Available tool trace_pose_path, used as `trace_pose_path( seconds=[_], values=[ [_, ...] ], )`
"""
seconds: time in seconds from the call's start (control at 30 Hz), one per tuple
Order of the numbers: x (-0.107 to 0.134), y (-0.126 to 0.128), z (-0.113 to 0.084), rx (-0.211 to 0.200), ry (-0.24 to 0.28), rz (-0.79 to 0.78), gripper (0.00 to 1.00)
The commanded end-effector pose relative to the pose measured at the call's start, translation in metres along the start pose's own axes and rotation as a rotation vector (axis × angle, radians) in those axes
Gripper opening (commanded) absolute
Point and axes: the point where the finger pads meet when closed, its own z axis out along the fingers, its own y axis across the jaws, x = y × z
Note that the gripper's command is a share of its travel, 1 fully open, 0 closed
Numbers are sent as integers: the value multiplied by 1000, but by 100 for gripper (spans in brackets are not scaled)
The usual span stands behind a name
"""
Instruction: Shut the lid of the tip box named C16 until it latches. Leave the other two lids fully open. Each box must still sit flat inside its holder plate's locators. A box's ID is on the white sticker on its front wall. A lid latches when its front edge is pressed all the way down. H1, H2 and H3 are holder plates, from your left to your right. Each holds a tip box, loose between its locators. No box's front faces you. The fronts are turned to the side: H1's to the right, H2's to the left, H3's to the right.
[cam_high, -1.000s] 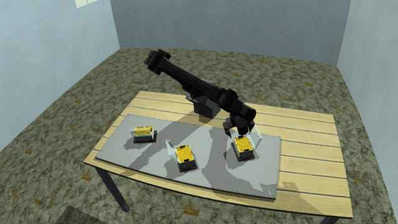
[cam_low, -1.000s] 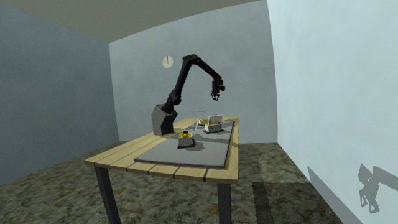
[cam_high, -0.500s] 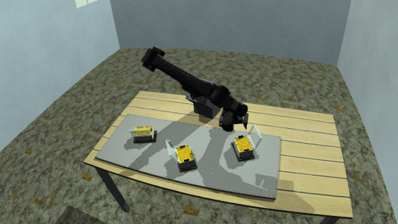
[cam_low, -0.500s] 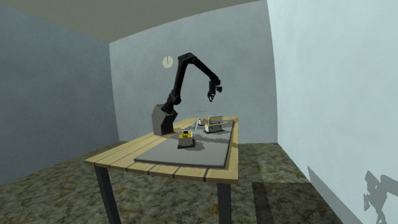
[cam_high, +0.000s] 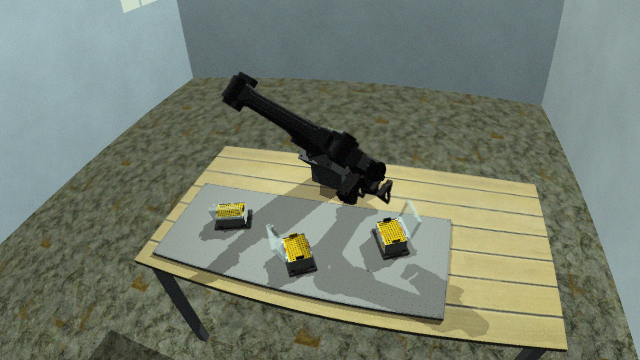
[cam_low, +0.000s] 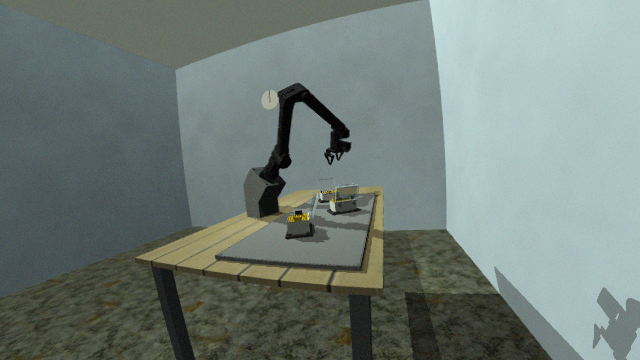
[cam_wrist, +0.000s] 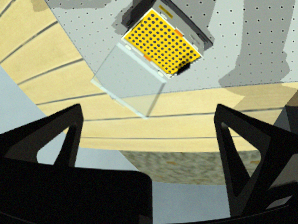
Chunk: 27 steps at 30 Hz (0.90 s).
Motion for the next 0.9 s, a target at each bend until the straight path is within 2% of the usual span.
trace_pose_path(
  seconds=[0.0,0.13,0.2,0.3,0.37,0.43,0.5,0.67,0.7,0.8,0.87],
  values=[
    [2,-6,-4,-40,3,185,100],
    [4,-16,-1,-52,23,312,100],
    [4,-16,-1,-52,23,312,100],
    [23,-23,-3,-74,56,384,100],
    [22,-28,-1,-76,67,459,100],
    [32,-34,-1,-86,88,513,100],
    [24,-38,2,-82,89,580,100],
    [41,-50,4,-95,137,721,100],
    [37,-52,6,-93,137,759,100],
    [39,-51,5,-96,135,751,100],
    [42,-52,9,-80,135,744,100]
  ],
)
